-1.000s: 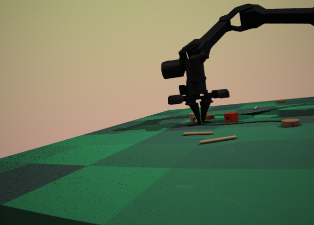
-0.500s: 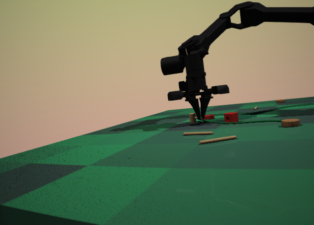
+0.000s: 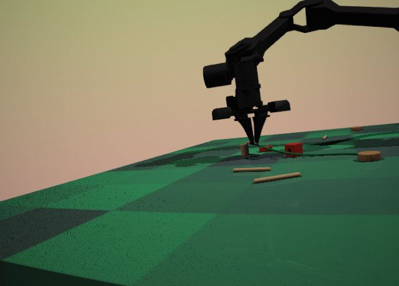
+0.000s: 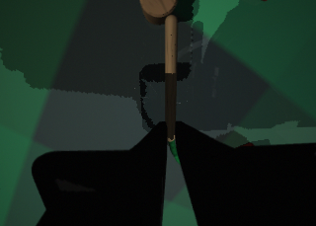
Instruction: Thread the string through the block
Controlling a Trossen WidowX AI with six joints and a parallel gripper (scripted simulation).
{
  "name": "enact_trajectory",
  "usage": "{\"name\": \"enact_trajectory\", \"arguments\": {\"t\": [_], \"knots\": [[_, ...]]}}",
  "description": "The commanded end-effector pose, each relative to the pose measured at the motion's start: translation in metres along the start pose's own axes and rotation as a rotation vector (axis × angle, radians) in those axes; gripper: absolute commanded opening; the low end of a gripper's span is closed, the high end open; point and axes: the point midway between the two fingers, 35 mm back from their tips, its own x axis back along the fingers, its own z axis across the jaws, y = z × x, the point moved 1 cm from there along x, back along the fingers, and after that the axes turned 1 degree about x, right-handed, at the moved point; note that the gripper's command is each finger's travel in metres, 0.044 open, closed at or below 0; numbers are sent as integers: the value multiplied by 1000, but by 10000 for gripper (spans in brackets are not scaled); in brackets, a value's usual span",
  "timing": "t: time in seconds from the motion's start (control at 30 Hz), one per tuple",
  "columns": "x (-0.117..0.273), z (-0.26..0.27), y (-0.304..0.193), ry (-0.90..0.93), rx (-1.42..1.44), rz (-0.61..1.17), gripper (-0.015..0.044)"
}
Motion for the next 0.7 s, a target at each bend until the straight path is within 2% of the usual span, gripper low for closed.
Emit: {"name": "enact_trajectory", "arguments": {"t": [0.0, 0.67], "knots": [[8, 2, 1, 8, -6, 2, 0], [24, 0, 0, 1, 0, -1, 0]]}}
